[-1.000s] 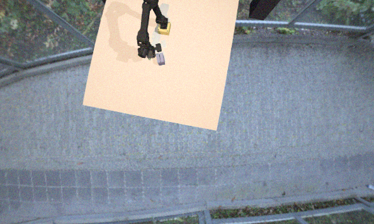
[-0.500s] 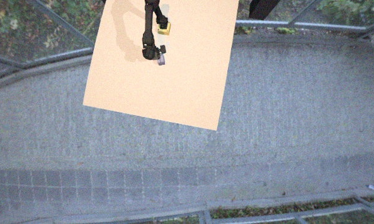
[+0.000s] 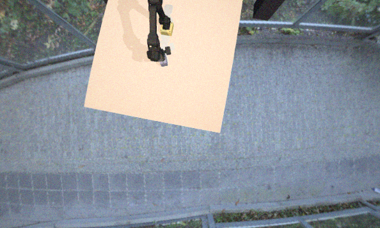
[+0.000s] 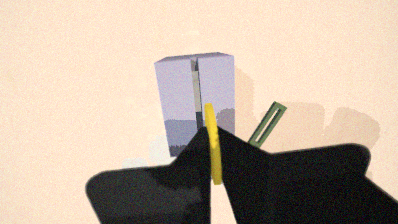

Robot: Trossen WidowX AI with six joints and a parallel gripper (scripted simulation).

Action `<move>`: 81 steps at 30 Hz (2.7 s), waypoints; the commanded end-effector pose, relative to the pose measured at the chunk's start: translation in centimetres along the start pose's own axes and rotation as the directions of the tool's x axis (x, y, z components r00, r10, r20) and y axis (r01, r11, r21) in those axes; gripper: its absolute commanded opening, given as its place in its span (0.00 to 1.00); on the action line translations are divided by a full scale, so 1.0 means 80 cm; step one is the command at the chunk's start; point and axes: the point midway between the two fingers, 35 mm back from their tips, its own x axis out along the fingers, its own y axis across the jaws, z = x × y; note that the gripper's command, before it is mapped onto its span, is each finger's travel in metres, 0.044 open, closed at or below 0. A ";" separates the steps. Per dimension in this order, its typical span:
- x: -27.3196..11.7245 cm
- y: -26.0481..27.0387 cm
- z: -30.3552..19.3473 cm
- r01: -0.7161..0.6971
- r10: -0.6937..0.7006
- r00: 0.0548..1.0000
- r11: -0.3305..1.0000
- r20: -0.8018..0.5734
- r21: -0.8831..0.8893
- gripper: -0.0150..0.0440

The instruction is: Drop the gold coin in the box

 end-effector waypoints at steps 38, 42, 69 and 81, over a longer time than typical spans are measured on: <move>0.004 0.006 0.004 -0.003 0.003 1.000 1.000 -0.008 -0.002 0.25; 0.007 0.006 0.004 -0.003 0.003 1.000 1.000 -0.008 -0.004 0.25; 0.019 0.006 0.005 -0.002 0.002 1.000 1.000 -0.006 -0.001 0.39; 0.019 0.006 0.005 -0.002 0.002 1.000 1.000 -0.006 -0.001 0.53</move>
